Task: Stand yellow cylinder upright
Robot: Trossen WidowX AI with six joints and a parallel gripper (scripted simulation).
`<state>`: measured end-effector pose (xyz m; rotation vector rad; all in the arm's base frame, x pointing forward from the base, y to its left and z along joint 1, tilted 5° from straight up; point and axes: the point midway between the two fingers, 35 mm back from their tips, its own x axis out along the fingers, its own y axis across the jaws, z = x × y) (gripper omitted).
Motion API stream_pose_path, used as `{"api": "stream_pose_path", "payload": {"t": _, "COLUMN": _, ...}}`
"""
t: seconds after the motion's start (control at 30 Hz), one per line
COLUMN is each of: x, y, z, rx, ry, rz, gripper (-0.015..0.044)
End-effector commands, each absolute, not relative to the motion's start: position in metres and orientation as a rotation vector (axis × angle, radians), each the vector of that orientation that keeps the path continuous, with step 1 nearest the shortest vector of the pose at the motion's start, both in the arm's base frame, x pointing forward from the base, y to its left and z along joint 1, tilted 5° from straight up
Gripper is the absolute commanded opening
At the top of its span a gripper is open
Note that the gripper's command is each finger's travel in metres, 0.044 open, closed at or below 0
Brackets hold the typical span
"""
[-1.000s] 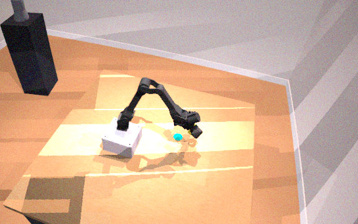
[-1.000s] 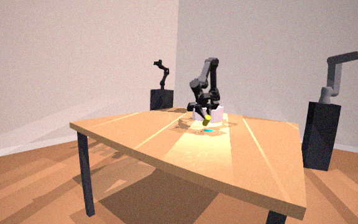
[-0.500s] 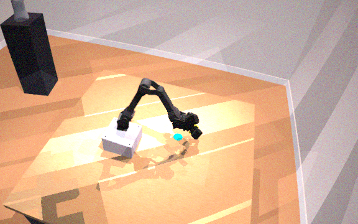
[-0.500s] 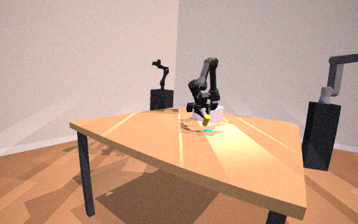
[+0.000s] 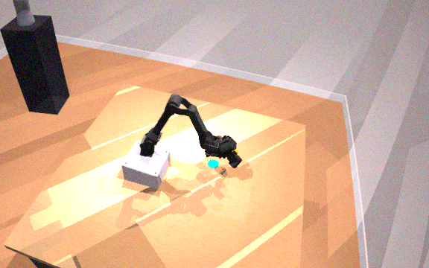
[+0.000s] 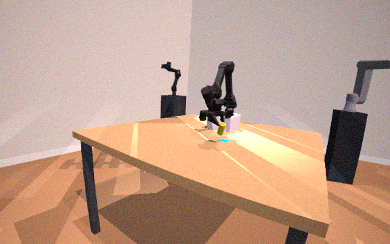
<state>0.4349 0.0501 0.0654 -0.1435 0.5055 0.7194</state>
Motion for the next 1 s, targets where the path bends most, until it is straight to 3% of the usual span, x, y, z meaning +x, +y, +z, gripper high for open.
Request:
{"api": "stream_pose_path", "payload": {"t": 0.0, "x": 0.433, "y": 0.048, "z": 0.066, "rx": -0.126, "ry": 0.482, "rz": 0.726, "gripper": 0.0105}}
{"api": "stream_pose_path", "payload": {"t": 0.97, "x": 0.422, "y": 0.041, "z": 0.072, "rx": -0.073, "ry": 0.334, "rz": 0.770, "gripper": 0.0105}}
